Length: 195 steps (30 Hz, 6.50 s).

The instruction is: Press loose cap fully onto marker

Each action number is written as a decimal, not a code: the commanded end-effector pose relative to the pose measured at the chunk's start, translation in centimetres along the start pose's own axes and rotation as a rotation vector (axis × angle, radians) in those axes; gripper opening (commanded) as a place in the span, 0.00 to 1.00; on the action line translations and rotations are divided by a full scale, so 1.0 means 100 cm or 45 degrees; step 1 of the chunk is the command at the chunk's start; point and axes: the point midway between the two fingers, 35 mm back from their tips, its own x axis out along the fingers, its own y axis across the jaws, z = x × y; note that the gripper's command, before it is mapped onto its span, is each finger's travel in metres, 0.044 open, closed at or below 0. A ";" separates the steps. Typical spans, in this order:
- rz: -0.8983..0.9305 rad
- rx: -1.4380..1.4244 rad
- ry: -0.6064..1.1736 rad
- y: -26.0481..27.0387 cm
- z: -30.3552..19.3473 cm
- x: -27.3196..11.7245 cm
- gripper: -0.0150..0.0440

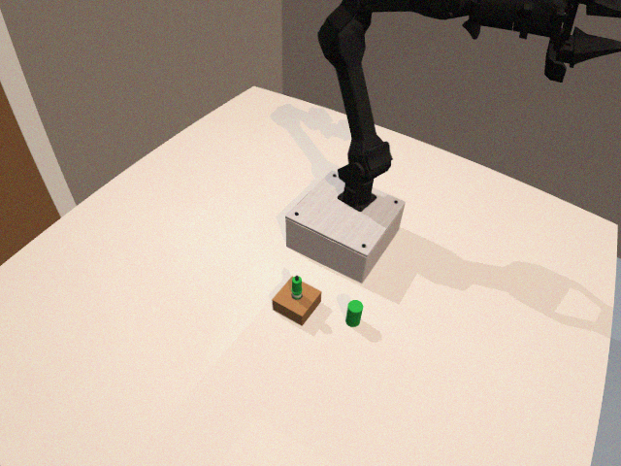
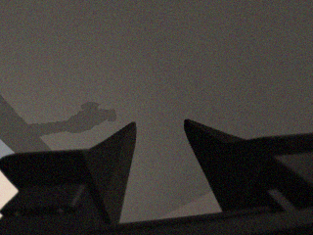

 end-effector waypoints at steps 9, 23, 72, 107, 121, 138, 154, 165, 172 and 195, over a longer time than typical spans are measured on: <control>0.216 0.437 0.632 0.076 -0.157 -0.015 0.67; 0.311 1.194 1.589 0.199 -0.306 -0.142 0.67; 0.286 1.869 2.459 0.367 -0.349 -0.295 0.67; 0.289 1.868 2.448 0.393 -0.359 -0.297 0.30; 0.289 1.867 2.443 0.362 -0.347 -0.292 0.25; 0.286 1.868 2.461 0.331 -0.335 -0.302 0.25; 0.285 1.863 2.466 0.303 -0.335 -0.343 0.25; 0.286 1.860 2.469 0.286 -0.330 -0.371 0.25; 0.286 1.859 2.471 0.275 -0.324 -0.389 0.25; 0.286 1.859 2.472 0.289 -0.331 -0.401 0.25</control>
